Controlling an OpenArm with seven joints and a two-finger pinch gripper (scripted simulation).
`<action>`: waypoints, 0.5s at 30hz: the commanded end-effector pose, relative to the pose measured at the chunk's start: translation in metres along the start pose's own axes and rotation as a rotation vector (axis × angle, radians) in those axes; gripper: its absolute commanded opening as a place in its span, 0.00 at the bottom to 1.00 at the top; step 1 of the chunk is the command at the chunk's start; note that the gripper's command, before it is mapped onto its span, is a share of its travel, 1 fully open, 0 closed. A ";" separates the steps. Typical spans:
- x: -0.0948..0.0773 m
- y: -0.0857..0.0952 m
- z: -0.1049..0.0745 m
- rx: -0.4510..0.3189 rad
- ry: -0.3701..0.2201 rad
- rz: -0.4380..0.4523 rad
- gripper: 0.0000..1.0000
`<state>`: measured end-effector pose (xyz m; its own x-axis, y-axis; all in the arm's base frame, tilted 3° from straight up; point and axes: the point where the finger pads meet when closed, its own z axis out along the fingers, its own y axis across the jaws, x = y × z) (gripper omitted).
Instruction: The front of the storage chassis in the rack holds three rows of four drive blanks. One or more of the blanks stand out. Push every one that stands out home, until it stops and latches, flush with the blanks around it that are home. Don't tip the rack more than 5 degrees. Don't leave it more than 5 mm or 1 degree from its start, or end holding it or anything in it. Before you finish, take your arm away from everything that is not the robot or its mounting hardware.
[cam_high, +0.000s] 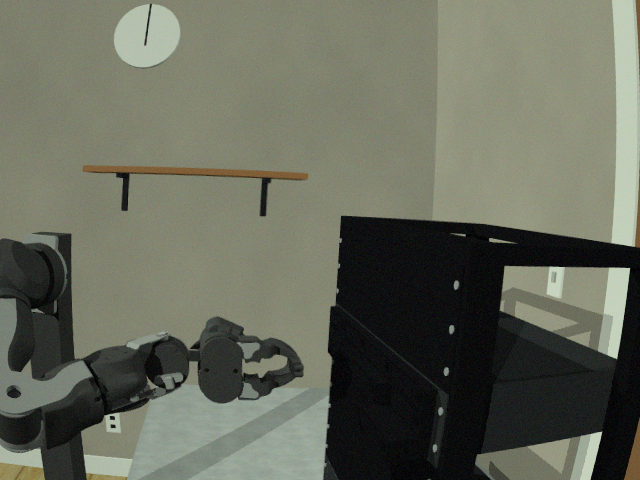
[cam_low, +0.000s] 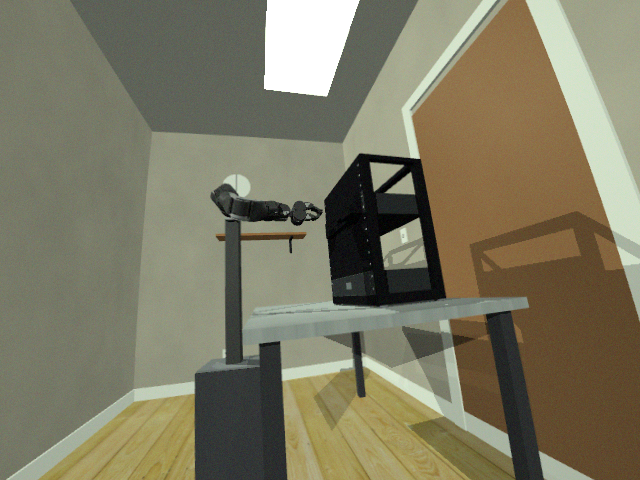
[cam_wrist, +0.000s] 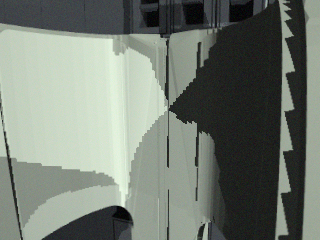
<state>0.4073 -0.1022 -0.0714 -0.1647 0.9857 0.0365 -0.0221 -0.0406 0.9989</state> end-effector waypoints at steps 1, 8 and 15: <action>-0.002 0.001 0.000 0.000 -0.008 0.005 0.00; -0.008 -0.018 -0.004 0.003 -0.012 0.004 0.00; -0.013 -0.045 -0.009 0.001 -0.010 0.005 0.00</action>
<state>0.4007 -0.1154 -0.1238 -0.1515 0.9876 0.0419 0.0048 -0.0416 0.9991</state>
